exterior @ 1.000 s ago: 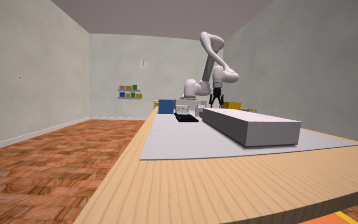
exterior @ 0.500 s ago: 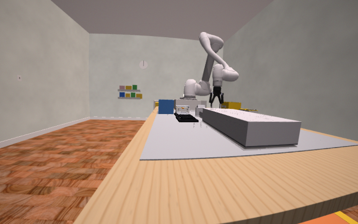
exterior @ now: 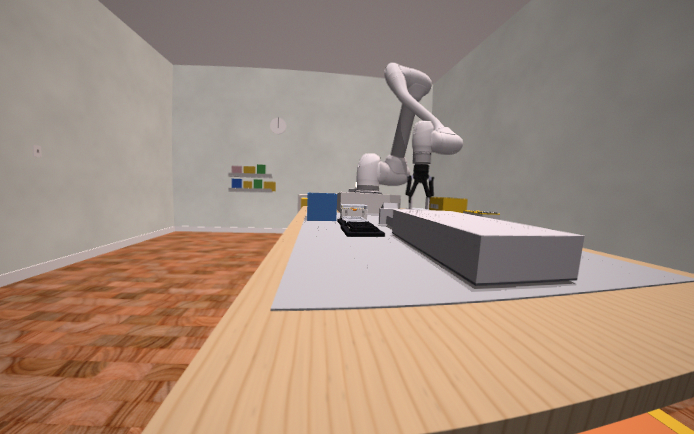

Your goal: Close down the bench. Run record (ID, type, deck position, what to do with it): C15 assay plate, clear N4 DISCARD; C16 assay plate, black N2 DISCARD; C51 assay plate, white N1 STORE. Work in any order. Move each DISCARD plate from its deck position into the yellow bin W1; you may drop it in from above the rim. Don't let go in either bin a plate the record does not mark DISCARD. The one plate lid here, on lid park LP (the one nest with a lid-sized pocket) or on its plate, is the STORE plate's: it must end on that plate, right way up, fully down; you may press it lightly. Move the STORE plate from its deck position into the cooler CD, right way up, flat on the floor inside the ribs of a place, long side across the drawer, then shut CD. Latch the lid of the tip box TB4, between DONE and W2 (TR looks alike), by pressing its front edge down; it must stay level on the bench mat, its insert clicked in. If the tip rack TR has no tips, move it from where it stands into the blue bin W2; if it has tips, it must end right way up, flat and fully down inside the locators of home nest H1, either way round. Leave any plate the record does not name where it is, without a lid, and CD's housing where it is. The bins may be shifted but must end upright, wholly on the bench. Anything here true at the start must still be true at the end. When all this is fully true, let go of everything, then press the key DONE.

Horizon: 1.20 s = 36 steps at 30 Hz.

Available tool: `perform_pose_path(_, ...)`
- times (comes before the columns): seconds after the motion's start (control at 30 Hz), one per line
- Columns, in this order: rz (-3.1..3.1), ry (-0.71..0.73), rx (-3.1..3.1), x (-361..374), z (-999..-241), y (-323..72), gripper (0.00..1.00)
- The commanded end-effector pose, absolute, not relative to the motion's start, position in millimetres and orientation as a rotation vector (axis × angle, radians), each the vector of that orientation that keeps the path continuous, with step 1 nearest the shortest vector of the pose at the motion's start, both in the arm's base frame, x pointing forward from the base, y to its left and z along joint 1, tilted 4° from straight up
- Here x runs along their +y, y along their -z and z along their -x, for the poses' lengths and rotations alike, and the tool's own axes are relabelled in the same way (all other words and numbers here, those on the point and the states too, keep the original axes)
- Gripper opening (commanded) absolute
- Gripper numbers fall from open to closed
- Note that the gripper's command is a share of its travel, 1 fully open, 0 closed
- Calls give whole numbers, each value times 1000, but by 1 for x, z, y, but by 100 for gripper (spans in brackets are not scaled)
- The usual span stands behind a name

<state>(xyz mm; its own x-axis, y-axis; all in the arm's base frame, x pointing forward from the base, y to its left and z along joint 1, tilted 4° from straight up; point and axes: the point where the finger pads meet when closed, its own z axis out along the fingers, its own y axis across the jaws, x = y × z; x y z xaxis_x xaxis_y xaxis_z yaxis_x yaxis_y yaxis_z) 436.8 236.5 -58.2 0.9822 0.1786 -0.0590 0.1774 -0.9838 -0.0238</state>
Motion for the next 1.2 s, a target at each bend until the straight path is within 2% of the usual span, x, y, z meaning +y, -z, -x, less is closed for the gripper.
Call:
perform_pose_path(0.0,3110,-91,-280,237,-439,52,0)
perform_pose_path(1.17,3110,-91,-280,237,-442,10,0)
